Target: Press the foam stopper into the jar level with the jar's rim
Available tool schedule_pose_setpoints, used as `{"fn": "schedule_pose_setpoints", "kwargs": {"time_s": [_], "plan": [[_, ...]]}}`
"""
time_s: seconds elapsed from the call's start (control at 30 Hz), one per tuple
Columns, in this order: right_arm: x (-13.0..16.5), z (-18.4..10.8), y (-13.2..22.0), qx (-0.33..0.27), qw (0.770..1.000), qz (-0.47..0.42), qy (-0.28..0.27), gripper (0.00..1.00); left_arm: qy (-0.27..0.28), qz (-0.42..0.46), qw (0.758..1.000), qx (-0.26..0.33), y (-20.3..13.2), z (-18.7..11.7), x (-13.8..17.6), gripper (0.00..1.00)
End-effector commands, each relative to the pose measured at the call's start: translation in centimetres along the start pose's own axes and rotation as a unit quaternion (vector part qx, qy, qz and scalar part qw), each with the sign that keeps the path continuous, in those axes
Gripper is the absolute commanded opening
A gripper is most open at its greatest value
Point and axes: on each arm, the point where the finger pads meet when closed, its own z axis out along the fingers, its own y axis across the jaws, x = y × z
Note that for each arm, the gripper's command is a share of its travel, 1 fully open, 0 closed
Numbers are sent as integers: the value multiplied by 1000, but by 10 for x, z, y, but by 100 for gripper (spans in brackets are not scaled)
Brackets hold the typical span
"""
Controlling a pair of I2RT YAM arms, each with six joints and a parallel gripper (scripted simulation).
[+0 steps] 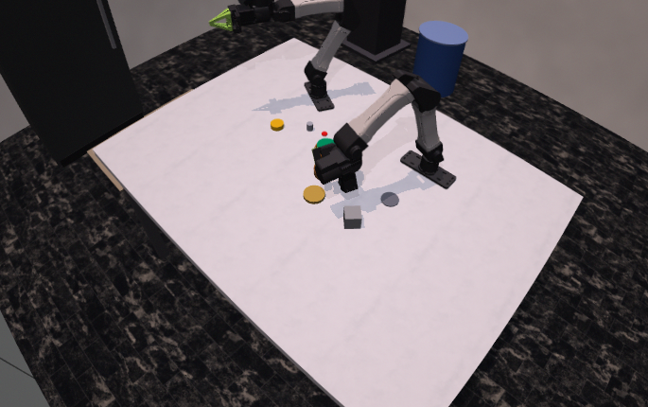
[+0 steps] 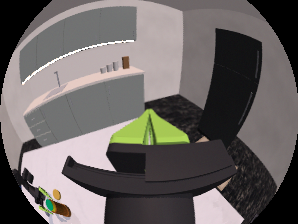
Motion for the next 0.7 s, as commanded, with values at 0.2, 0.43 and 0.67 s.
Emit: {"fn": "schedule_pose_setpoints", "kwargs": {"time_s": [0.2, 0.43, 0.67], "plan": [[-4, 0, 1, -1, 1000, 3, -5, 0, 2, 4, 1000, -7, 5, 13, -15, 98], [-4, 0, 1, -1, 1000, 3, -5, 0, -1, 8, 1000, -4, 2, 16, -23, 98], [-4, 0, 1, -1, 1000, 3, -5, 0, -1, 8, 1000, -4, 2, 20, -30, 98]]}}
